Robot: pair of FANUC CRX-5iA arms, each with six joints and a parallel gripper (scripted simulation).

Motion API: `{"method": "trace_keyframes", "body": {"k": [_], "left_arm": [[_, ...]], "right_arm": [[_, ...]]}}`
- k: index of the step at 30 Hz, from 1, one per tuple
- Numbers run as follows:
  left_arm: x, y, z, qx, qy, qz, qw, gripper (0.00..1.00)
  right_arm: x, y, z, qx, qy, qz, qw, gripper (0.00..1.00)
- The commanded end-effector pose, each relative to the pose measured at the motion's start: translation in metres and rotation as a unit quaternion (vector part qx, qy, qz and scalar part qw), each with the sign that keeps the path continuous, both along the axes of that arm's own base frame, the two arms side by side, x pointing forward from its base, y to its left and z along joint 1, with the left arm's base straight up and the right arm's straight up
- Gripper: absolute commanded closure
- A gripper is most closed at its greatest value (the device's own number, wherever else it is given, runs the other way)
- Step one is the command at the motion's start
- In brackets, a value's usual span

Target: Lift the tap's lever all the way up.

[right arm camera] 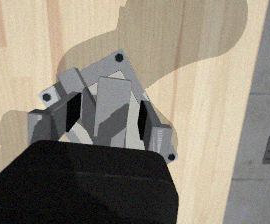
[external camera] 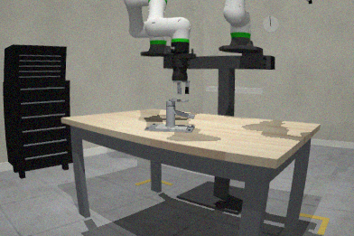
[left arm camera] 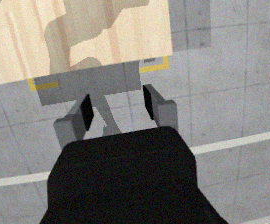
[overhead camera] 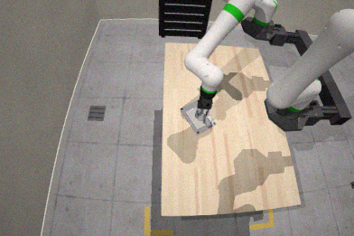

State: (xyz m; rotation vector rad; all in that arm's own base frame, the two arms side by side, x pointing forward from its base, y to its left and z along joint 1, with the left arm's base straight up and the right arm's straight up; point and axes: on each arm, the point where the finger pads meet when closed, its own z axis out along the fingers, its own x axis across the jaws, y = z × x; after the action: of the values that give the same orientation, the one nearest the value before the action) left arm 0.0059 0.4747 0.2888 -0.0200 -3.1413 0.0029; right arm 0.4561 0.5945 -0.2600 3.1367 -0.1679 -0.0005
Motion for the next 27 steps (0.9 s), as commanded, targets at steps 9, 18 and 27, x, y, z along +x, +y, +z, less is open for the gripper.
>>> {"method": "trace_keyframes", "body": {"k": [9,18,27], "left_arm": [[0.000,0.000,0.001,0.001,0.000,0.000,1.000,0.00],[0.000,0.000,0.001,0.001,0.000,0.000,1.000,0.00],[0.000,0.000,0.001,0.001,0.000,0.000,1.000,0.00]], "right_arm": [[0.001,0.001,-0.011,0.001,-0.001,0.000,1.000,0.00],[0.001,0.001,-0.018,0.001,-0.001,0.000,1.000,0.00],[0.001,0.001,-0.019,0.001,-0.001,0.000,1.000,0.00]]}}
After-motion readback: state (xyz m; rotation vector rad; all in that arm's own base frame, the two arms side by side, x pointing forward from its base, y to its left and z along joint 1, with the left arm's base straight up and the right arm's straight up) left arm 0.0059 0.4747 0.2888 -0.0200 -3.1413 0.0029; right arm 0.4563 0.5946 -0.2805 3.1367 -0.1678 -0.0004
